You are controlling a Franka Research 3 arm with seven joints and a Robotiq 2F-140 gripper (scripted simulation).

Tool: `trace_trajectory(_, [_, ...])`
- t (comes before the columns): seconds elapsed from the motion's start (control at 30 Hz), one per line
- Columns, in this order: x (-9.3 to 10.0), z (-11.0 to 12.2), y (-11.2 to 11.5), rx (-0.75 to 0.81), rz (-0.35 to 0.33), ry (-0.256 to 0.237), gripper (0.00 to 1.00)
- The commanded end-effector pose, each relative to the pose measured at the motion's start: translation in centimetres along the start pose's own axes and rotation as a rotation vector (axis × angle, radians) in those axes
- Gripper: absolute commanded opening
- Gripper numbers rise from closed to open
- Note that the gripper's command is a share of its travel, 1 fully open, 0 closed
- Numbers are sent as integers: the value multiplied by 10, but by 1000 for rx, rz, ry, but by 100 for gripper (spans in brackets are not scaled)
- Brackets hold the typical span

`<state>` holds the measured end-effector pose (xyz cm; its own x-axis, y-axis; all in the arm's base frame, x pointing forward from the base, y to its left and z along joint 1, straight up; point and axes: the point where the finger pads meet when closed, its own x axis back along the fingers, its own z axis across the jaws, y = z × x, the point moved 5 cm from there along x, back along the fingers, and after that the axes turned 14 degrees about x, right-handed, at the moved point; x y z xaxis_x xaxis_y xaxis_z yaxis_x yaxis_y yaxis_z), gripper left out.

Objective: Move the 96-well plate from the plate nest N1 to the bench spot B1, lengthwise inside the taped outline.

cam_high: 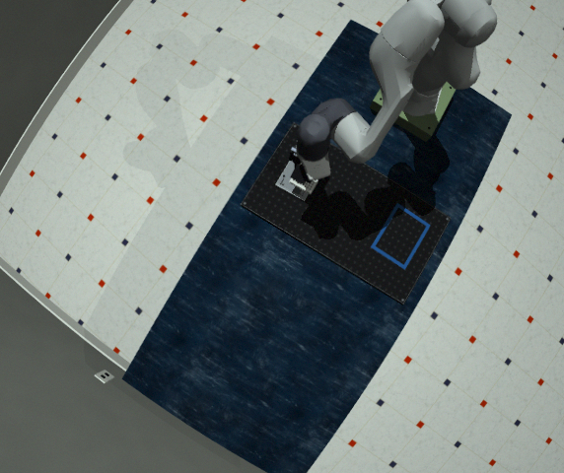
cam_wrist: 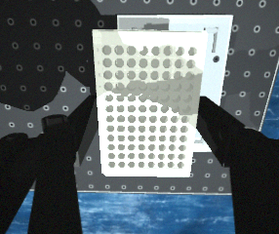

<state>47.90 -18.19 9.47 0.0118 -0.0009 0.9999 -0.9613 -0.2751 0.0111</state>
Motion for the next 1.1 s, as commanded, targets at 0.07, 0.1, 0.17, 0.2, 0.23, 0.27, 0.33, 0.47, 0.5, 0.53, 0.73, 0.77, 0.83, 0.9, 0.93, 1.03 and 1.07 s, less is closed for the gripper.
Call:
trace_trajectory(0.07, [1,-12,-5,-43,6,6,60])
trace_trajectory(0.1, [1,-15,-6,-43,6,6,60])
trace_trajectory(0.17, [1,-22,-8,-43,6,6,60])
trace_trajectory(0.2, [1,-25,-9,-43,6,6,60])
trace_trajectory(0.23, [1,-28,-10,-43,6,6,60])
trace_trajectory(0.27, [0,-31,-10,-43,6,6,60])
trace_trajectory(0.33, [0,-38,-12,-43,6,6,60])
trace_trajectory(0.47, [0,-51,-16,-43,6,6,60])
trace_trajectory(0.5, [0,-51,-16,-43,6,6,60])
trace_trajectory(0.53, [0,-51,-16,-43,6,6,60])
trace_trajectory(0.73, [-1,-70,-21,-43,6,6,60])
trace_trajectory(0.77, [-1,-73,-22,-43,6,6,60])
trace_trajectory(0.83, [-1,-80,-23,-43,6,6,60])
trace_trajectory(0.9, [-1,-86,-25,-43,6,6,60])
trace_trajectory(0.93, [-1,-89,-26,-43,6,6,60])
trace_trajectory(1.03, [-2,-99,-29,-43,6,6,60])
trace_trajectory(1.07, [-2,-99,-29,-43,6,6,60])
